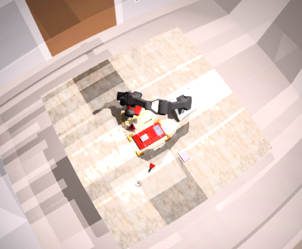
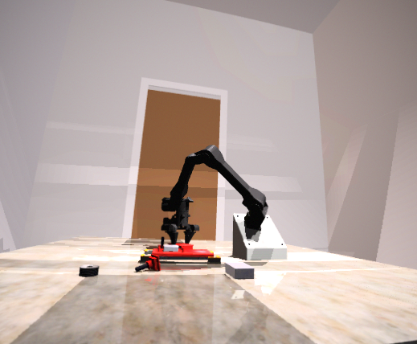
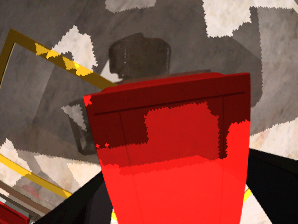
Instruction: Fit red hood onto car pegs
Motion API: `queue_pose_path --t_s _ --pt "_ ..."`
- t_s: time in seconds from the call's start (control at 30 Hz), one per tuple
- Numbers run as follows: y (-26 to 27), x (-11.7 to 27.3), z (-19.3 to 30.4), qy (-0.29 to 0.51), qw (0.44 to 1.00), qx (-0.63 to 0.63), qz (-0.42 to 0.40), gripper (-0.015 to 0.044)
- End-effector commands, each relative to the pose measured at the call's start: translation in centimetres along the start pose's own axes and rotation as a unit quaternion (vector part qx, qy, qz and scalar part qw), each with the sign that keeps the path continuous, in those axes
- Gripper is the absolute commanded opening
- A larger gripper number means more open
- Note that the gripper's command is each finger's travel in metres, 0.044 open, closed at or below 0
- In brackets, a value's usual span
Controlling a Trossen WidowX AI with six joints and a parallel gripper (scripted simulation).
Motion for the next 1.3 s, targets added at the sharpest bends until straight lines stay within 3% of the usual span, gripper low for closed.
queue_pose_path --t_s 0.0,0.13,0.5,1.0,1.27 --pt "0.0 0.0 0.0 0.000 1.000 0.000 0.000 0.0302" --pt "0.0 0.0 0.0 0.000 1.000 0.000 0.000 0.0275" --pt "0.0 2.4 0.0 -0.001 1.000 0.000 0.000 0.0000" --pt "-0.1 8.9 -0.1 -0.002 1.000 -0.001 0.001 0.0000" --pt "-0.1 9.4 0.1 0.002 1.000 -0.003 0.000 0.0000"
Point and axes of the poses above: the point midway between the two fingers, 35 mm back from their tips, its own x axis back along the fingers, its own y axis across the jaws, z = x × y, the point moved 3 cm from there along x, back along the fingers, and after that the axes turned 6 degrees about -x, right-handed, at the moved point
